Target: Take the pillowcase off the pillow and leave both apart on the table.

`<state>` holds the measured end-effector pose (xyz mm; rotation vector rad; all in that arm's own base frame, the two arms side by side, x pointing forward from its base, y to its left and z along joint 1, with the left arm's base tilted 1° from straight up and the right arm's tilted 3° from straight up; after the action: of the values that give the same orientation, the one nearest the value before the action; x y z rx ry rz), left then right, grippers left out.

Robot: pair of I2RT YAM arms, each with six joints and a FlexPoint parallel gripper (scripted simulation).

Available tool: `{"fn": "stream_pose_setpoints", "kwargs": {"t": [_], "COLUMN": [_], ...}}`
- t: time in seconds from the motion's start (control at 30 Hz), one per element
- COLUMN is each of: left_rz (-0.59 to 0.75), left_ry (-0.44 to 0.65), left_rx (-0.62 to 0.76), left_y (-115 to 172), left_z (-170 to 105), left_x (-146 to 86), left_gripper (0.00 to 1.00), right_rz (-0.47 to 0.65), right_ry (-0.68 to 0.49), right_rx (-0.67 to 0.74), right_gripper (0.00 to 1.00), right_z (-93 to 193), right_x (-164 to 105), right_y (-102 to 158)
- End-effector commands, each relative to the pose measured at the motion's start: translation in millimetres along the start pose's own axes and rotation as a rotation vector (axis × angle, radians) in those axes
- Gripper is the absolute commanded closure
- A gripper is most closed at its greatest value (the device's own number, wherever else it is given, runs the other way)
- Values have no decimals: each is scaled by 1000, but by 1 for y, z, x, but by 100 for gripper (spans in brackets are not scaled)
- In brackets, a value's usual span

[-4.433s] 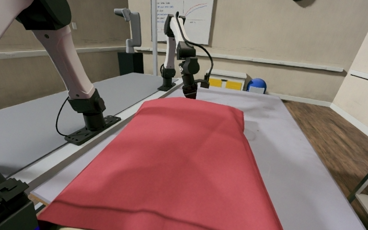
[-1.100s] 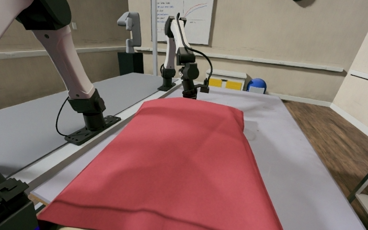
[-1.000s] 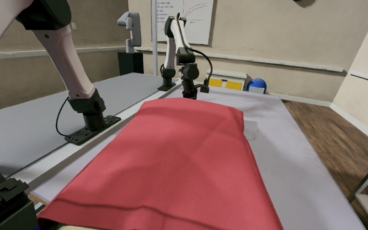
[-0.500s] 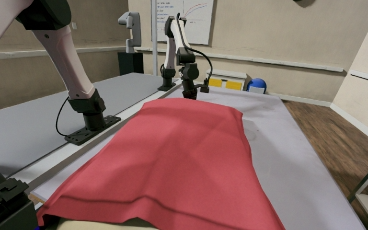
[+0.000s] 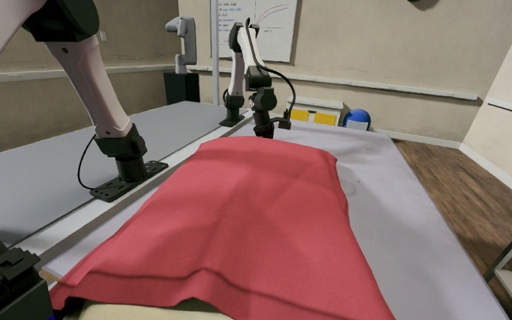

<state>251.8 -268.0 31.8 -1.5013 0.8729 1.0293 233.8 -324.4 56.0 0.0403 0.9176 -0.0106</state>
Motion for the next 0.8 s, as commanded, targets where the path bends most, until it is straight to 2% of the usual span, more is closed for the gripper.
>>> {"fn": "stream_pose_setpoints", "kwargs": {"t": [0.0, 0.07, 0.1, 0.23, 0.27, 0.77], "left_rz": [69, 69, 69, 69, 69, 69], "left_ry": [-74, -74, -74, -74, -74, -74], "left_rx": [26, 26, 26, 26, 26, 26], "left_y": [19, 19, 19, 19, 19, 19], "left_z": [18, 18, 18, 18, 18, 18], "left_x": [15, 15, 15, 15, 15, 15], "left_gripper": [86, 86, 90, 90, 93, 94], "right_rz": [-28, -28, -28, -28, -28, -28], "right_ry": [-30, -30, -30, -30, -30, -30], "right_rx": [-51, -51, -51, -51, -51, -51], "right_gripper": [100, 100, 100, 100, 100, 100], "right_z": [12, 12, 12, 12, 12, 12], "right_x": [0, 0, 0, 0, 0, 0], "right_y": [-5, -5, -5, -5, -5, -5]}}
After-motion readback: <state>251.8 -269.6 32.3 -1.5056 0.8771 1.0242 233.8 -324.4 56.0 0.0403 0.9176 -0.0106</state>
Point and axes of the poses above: on each arm, the point where the finger pads meet when closed, its own x axis out along the fingers, its own z axis across the jaws, y = z × x, the point moved 2 cm from there along -x, back along the fingers
